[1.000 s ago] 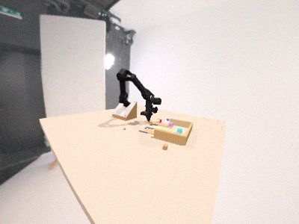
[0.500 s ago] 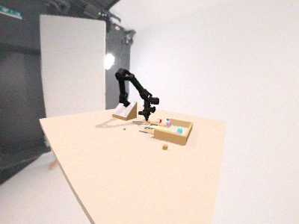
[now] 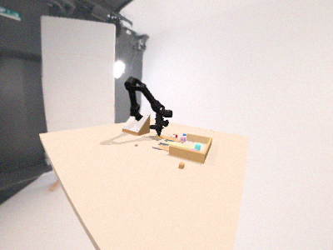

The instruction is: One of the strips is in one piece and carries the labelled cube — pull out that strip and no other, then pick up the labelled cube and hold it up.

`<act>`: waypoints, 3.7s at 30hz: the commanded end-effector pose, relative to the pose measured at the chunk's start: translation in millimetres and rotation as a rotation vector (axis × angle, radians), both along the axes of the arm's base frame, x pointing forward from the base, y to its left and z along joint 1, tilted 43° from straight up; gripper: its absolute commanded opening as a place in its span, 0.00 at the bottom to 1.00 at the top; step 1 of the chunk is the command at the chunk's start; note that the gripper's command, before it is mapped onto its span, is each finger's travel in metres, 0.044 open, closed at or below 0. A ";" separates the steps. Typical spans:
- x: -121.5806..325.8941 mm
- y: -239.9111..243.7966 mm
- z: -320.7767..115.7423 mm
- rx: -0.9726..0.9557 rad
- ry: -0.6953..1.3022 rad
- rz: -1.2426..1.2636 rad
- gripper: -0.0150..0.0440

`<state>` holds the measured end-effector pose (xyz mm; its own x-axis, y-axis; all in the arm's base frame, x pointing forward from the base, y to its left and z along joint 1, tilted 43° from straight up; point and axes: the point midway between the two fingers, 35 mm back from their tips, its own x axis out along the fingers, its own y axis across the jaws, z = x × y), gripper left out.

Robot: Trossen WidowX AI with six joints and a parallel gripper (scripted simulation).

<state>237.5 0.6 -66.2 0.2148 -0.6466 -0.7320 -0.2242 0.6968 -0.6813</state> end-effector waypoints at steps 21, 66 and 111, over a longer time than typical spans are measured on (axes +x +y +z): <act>-37.6 -15.8 -2.0 -0.012 0.030 -0.013 0.25; -34.6 -10.8 1.5 -0.004 0.002 -0.001 0.25; 62.3 57.7 34.3 0.014 -0.043 -0.087 1.00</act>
